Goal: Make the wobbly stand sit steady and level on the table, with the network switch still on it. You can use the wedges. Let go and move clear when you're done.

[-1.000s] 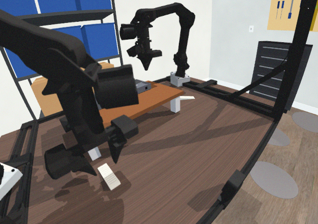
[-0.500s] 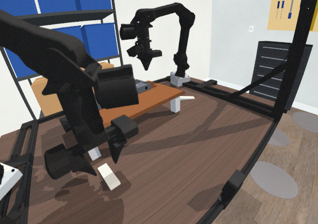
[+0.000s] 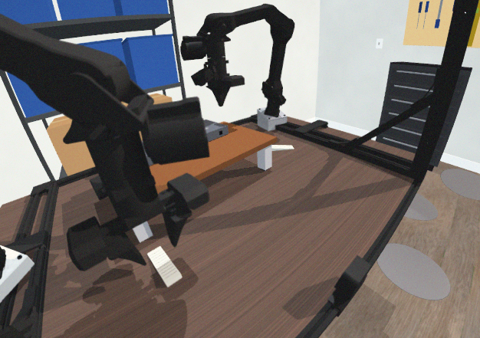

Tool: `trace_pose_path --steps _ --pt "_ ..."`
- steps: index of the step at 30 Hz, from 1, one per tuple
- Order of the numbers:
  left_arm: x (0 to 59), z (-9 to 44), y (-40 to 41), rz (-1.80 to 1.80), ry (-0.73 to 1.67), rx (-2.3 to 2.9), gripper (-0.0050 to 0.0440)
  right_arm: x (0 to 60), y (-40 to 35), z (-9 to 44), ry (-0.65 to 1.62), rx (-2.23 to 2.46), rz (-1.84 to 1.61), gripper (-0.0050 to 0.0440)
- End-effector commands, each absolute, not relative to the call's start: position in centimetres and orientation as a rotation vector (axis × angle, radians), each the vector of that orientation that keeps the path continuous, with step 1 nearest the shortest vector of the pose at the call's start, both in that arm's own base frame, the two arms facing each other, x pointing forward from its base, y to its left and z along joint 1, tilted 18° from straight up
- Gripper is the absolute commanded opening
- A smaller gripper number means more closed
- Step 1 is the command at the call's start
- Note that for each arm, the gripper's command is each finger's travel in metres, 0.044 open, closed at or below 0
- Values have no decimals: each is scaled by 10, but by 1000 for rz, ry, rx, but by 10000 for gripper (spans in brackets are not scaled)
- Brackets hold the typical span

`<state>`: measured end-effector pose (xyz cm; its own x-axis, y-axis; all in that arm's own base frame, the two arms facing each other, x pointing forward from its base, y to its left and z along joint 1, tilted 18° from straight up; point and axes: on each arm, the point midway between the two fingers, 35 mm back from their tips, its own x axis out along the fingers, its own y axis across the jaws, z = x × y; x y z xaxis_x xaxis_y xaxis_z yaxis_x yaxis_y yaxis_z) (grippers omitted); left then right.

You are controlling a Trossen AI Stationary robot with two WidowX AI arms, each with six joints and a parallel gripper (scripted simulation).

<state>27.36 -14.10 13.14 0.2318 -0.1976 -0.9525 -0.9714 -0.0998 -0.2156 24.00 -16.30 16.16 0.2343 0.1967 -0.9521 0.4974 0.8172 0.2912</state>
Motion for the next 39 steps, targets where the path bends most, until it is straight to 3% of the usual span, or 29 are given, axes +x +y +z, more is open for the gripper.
trace_pose_path --steps 1,31,39 --pt "274 131 -141 986 1147 -1518 242 240 -162 161 1345 626 -220 0" --pt "274 131 -141 986 1147 -1518 242 240 -162 161 1345 626 -220 0" --pt "274 131 -141 986 1147 -1518 242 294 -223 228 960 376 -366 0"
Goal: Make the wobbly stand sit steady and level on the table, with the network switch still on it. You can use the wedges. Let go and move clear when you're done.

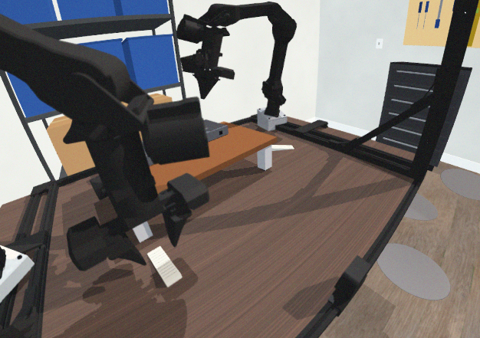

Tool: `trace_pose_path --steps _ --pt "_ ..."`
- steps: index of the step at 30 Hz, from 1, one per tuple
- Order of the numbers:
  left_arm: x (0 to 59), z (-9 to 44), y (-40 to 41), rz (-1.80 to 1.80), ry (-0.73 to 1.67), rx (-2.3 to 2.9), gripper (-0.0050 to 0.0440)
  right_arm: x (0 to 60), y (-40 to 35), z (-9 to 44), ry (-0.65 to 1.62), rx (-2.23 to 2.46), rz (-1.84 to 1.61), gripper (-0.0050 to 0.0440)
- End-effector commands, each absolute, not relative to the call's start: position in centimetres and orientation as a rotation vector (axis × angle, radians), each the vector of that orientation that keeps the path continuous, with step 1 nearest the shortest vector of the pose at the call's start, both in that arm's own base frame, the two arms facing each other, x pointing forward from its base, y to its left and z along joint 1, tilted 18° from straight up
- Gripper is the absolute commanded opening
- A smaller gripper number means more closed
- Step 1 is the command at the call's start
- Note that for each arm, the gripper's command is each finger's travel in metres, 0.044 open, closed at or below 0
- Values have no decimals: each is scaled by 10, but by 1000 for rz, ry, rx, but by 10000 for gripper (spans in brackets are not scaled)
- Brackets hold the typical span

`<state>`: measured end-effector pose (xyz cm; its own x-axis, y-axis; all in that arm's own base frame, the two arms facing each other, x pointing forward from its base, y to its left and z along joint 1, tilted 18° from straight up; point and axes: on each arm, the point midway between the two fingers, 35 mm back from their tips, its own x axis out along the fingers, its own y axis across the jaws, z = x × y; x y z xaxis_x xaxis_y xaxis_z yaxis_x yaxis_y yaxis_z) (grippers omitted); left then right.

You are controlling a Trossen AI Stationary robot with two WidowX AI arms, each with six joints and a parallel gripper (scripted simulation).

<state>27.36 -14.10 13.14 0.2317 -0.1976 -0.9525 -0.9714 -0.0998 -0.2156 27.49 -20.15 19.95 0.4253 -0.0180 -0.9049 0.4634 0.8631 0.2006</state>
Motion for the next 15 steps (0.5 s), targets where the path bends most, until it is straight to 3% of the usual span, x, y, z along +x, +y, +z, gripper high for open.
trace_pose_path --steps 1,3,9,15 --pt "274 131 -141 986 1147 -1518 242 300 -229 240 911 346 -382 0" --pt "274 131 -141 986 1147 -1518 242 310 -241 264 811 288 -413 0" --pt "274 131 -141 986 1147 -1518 242 310 -241 264 811 288 -413 0" --pt "274 131 -141 986 1147 -1518 242 324 -259 333 569 155 -475 0"
